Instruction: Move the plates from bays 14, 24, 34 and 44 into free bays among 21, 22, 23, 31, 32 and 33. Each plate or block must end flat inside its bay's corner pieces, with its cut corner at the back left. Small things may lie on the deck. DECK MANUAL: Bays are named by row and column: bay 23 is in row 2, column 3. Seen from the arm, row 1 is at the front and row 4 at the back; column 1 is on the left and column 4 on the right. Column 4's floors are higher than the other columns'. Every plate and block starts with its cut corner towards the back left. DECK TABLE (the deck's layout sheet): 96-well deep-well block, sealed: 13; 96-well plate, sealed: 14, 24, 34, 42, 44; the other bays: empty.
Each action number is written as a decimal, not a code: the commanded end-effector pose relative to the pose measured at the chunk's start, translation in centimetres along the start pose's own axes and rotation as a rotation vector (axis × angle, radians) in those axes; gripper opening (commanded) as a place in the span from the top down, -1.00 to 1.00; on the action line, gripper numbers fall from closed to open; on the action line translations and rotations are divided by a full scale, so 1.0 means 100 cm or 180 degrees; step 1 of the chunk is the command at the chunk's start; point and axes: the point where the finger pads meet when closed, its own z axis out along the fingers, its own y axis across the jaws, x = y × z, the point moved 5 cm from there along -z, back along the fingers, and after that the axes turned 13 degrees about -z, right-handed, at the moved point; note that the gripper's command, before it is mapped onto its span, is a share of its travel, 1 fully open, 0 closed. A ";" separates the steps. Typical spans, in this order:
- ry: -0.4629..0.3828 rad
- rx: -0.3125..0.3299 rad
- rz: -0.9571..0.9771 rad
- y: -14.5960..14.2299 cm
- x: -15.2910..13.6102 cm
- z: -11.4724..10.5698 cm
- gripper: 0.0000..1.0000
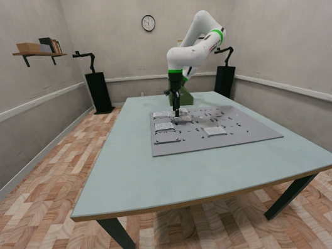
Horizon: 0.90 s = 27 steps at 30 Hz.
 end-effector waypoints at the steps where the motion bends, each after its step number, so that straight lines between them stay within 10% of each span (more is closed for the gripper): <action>1: 0.0006 0.0003 -0.0001 -0.004 -0.007 -0.001 0.80; 27: 0.0005 0.0004 -0.0001 -0.029 -0.060 -0.001 0.80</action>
